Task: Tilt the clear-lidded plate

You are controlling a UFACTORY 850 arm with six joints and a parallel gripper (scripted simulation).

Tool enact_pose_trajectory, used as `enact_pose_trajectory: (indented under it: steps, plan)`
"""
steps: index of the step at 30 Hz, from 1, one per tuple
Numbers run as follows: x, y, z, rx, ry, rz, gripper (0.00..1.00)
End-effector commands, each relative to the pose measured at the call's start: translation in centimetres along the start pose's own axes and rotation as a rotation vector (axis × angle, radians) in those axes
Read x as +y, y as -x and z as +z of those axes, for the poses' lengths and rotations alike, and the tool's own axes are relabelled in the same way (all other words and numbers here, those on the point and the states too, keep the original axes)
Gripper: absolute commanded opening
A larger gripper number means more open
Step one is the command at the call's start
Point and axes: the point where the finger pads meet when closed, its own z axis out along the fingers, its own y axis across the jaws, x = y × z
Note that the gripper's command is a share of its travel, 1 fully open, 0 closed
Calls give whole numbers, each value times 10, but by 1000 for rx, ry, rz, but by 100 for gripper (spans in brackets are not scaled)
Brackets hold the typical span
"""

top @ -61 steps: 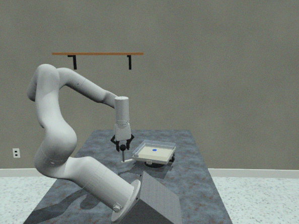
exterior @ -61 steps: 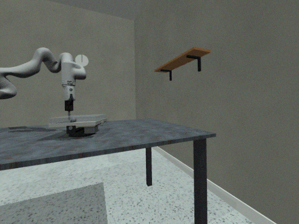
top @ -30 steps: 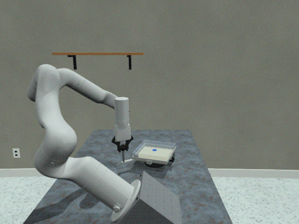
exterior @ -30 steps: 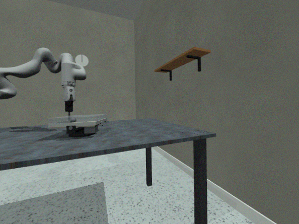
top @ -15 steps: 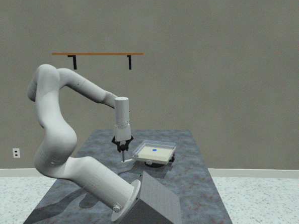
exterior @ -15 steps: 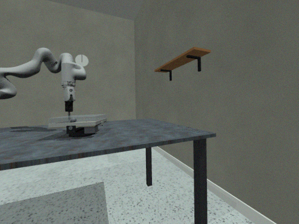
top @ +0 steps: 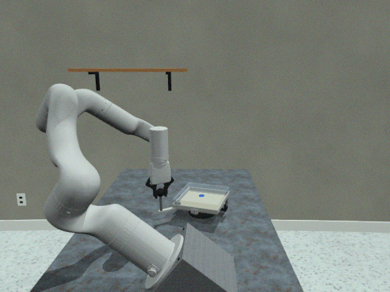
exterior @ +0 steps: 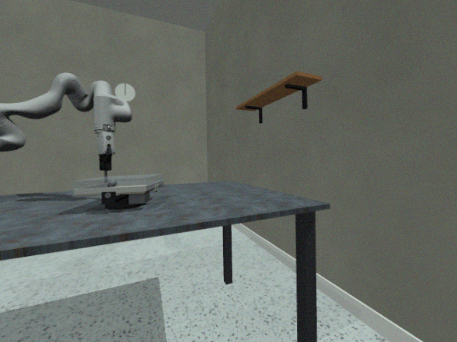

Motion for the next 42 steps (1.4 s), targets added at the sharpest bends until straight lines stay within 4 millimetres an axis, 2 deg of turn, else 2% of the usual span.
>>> enact_pose_trajectory:
  steps: [1, 10, 42]
  plan:
    - [-2, 1, -4, -1, -2, -1, 0]
    - [-5, 2, -10, -1, -2, -1, 0]
    - [-5, 2, -10, -1, -2, -1, 0]
